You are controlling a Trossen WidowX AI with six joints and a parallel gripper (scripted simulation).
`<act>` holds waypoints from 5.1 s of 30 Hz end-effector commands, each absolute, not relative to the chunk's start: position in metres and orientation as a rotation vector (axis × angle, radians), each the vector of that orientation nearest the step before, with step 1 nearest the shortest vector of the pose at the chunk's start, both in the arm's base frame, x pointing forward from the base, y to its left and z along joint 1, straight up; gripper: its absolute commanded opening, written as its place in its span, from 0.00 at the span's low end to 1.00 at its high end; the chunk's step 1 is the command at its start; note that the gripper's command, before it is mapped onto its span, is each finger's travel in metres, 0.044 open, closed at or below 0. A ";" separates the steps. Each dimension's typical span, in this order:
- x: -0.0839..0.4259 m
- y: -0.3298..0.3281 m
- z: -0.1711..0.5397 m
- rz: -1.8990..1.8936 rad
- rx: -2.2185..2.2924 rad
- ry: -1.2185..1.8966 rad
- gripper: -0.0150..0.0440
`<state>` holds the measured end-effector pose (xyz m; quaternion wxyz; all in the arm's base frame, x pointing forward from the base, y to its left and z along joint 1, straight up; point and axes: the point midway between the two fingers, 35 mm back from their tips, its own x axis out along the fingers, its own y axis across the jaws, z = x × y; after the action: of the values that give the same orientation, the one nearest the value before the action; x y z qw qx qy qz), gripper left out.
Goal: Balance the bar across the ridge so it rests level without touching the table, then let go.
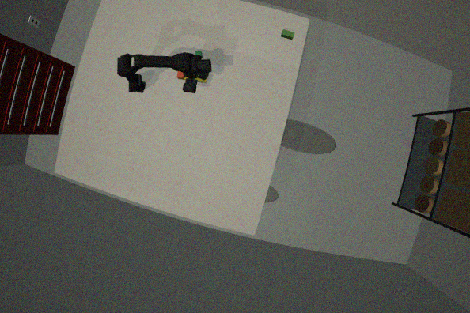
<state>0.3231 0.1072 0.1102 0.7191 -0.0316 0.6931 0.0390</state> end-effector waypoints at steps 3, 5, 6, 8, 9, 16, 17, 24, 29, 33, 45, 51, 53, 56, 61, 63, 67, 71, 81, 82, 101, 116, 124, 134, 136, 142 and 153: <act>0.323 0.107 0.111 0.087 -0.071 1.533 0.25; 0.323 0.107 0.111 0.087 -0.071 1.533 0.25; 0.323 0.107 0.111 0.087 -0.071 1.533 0.25; 0.323 0.107 0.111 0.087 -0.071 1.533 0.25; 0.323 0.107 0.111 0.087 -0.071 1.533 0.25; 0.323 0.107 0.111 0.087 -0.071 1.533 0.25; 0.323 0.107 0.111 0.087 -0.071 1.533 0.25; 0.323 0.107 0.111 0.087 -0.071 1.533 0.25; 0.323 0.107 0.111 0.087 -0.071 1.533 0.25; 0.323 0.107 0.112 0.087 -0.071 1.533 0.25; 0.323 0.107 0.112 0.087 -0.071 1.533 0.25; 0.323 0.107 0.112 0.087 -0.071 1.533 0.25; 0.323 0.107 0.112 0.087 -0.071 1.533 0.25; 0.323 0.107 0.111 0.087 -0.071 1.533 0.25; 0.323 0.107 0.111 0.087 -0.071 1.533 0.25; 0.323 0.107 0.111 0.087 -0.071 1.533 0.25; 0.323 0.107 0.111 0.087 -0.071 1.533 0.25; 0.323 0.107 0.112 0.087 -0.071 1.533 0.25; 0.323 0.107 0.112 0.087 -0.071 1.533 0.25; 0.323 0.107 0.112 0.087 -0.071 1.533 0.25; 0.323 0.107 0.111 0.086 -0.070 1.535 0.25; 0.323 0.107 0.111 0.086 -0.070 1.535 0.25; 0.323 0.107 0.111 0.086 -0.070 1.535 0.48; 0.323 0.107 0.111 0.086 -0.070 1.535 0.54; 0.323 0.107 0.111 0.086 -0.070 1.535 0.54; 0.323 0.107 0.111 0.086 -0.070 1.535 0.54; 0.323 0.107 0.111 0.086 -0.070 1.535 0.54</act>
<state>0.3229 0.1071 0.1111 0.7183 -0.0318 0.6940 0.0388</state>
